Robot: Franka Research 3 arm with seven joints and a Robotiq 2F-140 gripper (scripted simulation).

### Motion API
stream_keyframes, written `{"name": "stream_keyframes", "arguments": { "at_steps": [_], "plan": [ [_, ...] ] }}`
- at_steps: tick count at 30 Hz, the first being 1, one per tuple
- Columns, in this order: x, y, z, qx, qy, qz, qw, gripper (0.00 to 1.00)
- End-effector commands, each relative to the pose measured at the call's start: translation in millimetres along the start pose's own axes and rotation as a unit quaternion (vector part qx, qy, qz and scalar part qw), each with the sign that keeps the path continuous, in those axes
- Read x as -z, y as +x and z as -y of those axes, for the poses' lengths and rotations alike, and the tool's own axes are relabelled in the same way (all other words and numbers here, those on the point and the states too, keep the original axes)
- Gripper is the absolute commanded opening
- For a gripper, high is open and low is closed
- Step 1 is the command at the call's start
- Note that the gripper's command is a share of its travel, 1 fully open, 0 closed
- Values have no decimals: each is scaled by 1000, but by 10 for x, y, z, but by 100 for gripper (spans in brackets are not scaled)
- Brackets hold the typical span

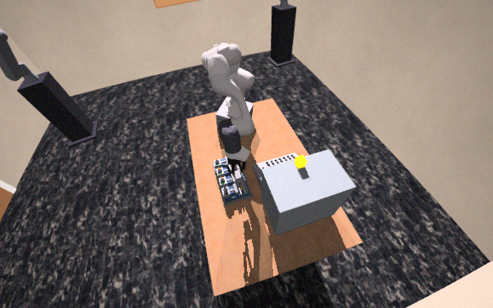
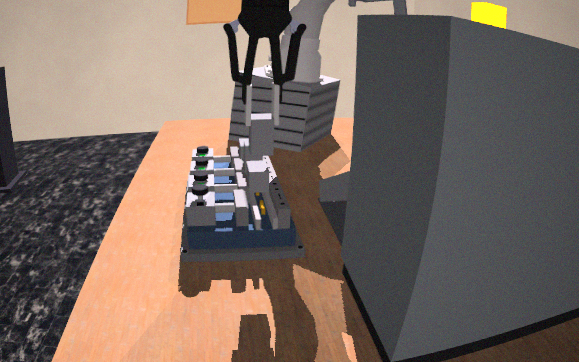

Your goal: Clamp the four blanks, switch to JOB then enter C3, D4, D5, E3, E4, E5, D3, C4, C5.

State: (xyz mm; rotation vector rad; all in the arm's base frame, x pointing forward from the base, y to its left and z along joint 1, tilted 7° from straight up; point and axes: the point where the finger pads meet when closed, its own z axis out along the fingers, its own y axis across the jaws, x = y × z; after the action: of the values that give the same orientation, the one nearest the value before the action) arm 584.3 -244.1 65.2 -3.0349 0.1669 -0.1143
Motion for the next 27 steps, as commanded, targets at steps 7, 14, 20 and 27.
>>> {"name": "stream_keyframes", "arguments": {
  "at_steps": [7, 14, 20, 27],
  "plan": [
    [-25, 27, -5, 3, -2, -3, 1000, 0],
    [-91, 28, -5, 3, -2, -3, 1000, 0],
    [-167, 29, -4, 3, -2, -3, 1000, 0],
    [-242, 30, -4, 3, -2, -3, 1000, 0]
  ]
}}
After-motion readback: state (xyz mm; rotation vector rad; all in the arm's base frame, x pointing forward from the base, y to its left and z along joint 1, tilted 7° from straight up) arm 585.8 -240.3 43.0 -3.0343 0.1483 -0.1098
